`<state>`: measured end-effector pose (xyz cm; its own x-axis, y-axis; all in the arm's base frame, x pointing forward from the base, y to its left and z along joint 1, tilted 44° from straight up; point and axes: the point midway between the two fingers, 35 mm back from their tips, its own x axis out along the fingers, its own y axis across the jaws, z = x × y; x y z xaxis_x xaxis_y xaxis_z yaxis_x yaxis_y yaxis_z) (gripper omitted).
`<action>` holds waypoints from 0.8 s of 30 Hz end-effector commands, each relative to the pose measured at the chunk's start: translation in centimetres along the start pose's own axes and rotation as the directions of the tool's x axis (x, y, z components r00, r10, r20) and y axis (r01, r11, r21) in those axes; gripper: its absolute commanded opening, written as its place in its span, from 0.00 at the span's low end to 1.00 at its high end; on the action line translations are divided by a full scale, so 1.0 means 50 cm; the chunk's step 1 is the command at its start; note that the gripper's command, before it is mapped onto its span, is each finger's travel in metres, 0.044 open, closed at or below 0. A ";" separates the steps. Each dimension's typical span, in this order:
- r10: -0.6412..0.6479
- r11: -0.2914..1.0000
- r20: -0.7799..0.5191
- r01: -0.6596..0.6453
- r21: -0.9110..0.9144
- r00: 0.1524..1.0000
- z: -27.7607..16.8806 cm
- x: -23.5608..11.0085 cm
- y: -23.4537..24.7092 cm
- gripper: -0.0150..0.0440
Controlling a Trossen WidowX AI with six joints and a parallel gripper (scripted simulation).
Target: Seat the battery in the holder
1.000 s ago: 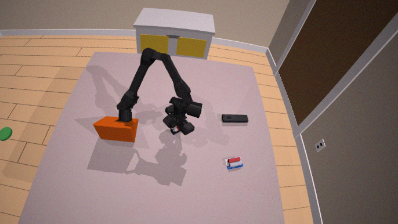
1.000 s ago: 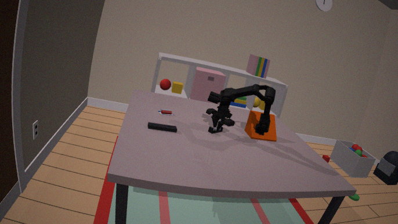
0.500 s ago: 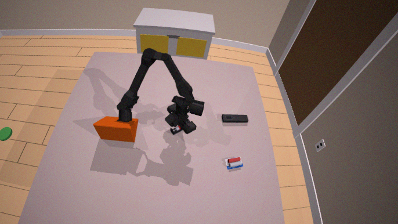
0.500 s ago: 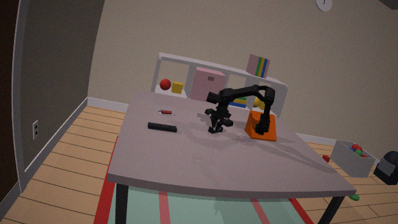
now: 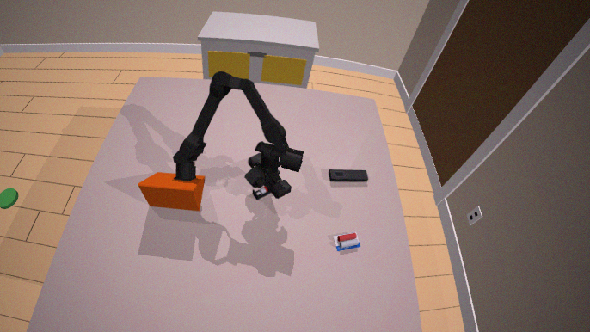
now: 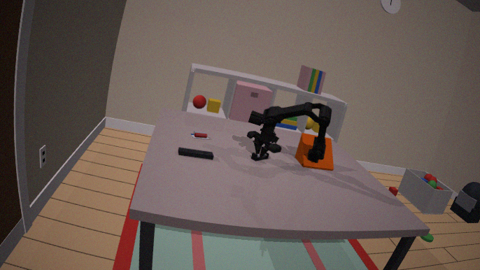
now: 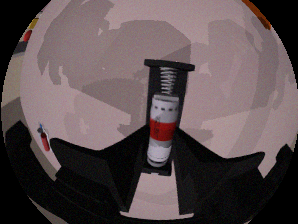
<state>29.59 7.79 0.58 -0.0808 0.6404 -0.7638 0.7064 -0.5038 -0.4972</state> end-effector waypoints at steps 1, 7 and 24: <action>0.000 1.000 0.002 0.000 0.002 1.000 -0.001 0.001 0.000 0.41; 0.000 1.000 0.002 0.000 0.002 1.000 -0.001 -0.002 0.000 0.54; 0.003 1.000 0.001 -0.003 0.002 1.000 -0.001 -0.113 0.014 0.85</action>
<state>30.03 5.27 3.07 -0.0911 0.6448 -0.7589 0.6955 -0.5042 -0.5119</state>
